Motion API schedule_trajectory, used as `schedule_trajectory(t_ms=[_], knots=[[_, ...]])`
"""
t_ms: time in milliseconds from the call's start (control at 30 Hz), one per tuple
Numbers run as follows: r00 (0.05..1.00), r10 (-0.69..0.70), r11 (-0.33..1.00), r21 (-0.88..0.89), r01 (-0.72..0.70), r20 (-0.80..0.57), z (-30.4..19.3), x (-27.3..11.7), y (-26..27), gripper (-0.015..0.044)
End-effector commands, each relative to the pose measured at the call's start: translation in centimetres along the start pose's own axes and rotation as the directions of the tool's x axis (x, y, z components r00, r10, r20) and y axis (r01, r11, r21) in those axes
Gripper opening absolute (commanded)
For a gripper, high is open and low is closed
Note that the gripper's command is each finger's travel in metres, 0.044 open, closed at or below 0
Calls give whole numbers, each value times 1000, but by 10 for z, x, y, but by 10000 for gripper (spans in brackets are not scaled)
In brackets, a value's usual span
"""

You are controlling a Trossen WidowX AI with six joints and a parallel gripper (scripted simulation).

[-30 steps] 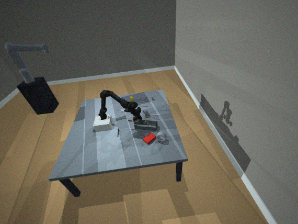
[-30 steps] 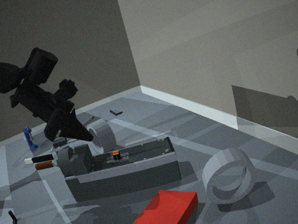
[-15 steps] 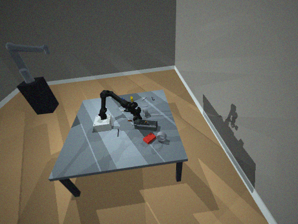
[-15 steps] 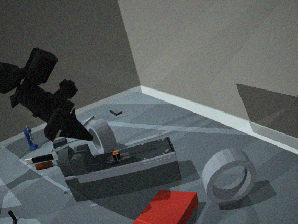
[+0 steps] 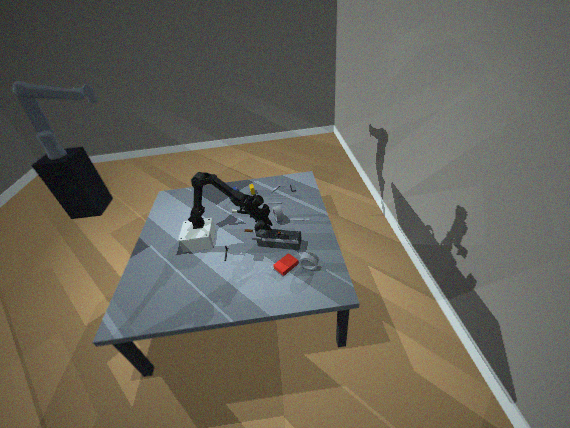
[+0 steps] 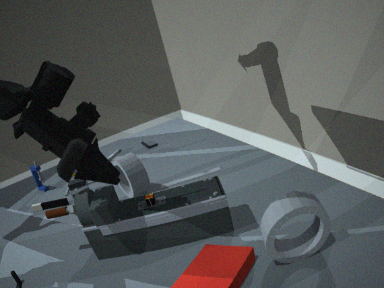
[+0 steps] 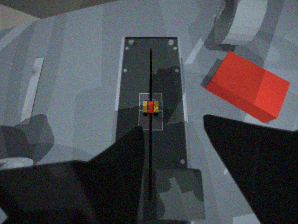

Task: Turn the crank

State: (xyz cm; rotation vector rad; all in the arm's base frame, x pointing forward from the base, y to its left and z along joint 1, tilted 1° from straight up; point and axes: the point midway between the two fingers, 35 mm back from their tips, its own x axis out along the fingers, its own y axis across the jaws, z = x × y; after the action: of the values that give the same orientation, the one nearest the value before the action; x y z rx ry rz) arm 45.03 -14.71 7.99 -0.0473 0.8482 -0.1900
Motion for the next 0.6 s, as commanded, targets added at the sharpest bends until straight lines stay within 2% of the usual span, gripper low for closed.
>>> schedule_trajectory(t_ms=[0,133,167,567], knots=[[1000,-1,1000,0,1,0,0,0,0,341],[1000,-1,1000,0,1,0,0,0,0,440],[1000,-1,1000,0,1,0,0,0,0,440],[1000,-1,1000,0,1,0,0,0,0,125]])
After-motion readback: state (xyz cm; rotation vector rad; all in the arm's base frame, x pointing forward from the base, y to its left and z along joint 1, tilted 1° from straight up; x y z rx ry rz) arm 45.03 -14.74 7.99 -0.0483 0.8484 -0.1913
